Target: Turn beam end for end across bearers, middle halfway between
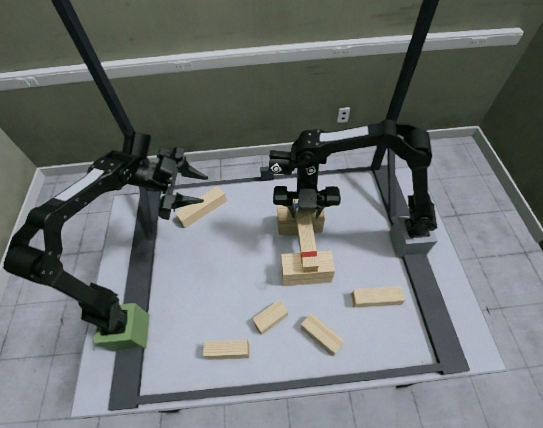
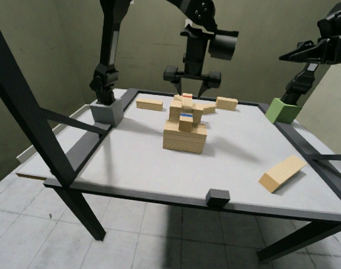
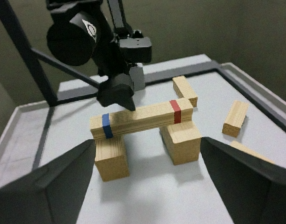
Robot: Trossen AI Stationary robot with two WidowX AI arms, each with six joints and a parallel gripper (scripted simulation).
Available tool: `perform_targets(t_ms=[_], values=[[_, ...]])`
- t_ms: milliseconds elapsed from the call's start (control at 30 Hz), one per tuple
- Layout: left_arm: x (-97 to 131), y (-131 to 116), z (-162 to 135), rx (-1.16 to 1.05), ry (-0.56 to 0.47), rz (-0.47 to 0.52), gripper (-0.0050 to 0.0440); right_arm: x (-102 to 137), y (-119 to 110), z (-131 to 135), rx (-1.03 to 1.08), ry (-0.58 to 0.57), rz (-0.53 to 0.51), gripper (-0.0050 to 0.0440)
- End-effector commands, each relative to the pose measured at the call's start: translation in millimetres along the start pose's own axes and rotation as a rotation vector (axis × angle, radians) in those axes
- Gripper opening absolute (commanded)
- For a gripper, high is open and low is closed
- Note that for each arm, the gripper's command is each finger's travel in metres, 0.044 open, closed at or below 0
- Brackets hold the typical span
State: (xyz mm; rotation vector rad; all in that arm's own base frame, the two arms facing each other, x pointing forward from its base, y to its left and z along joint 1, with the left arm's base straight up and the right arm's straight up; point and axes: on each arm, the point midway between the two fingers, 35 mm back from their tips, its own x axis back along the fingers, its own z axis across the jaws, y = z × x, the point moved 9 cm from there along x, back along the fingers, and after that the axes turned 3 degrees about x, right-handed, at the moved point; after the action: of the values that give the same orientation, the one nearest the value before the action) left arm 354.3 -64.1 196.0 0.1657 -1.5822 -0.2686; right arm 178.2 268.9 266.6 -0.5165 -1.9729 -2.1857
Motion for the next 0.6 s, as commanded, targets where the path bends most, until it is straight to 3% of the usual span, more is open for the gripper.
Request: perform_targets(t_ms=[0, 567], values=[[22.9, 6.4, 10.7, -0.132, -0.083, -0.006, 0.0320, -1.4, 23.9, 7.9, -0.059, 0.012, -0.033, 0.0320], [31.8, 19.4, 36.6, -0.627, -0.241, -0.020, 0.0320, -9.3, 44.8, 15.7, -0.128, 0.001, -0.038, 0.0320]])
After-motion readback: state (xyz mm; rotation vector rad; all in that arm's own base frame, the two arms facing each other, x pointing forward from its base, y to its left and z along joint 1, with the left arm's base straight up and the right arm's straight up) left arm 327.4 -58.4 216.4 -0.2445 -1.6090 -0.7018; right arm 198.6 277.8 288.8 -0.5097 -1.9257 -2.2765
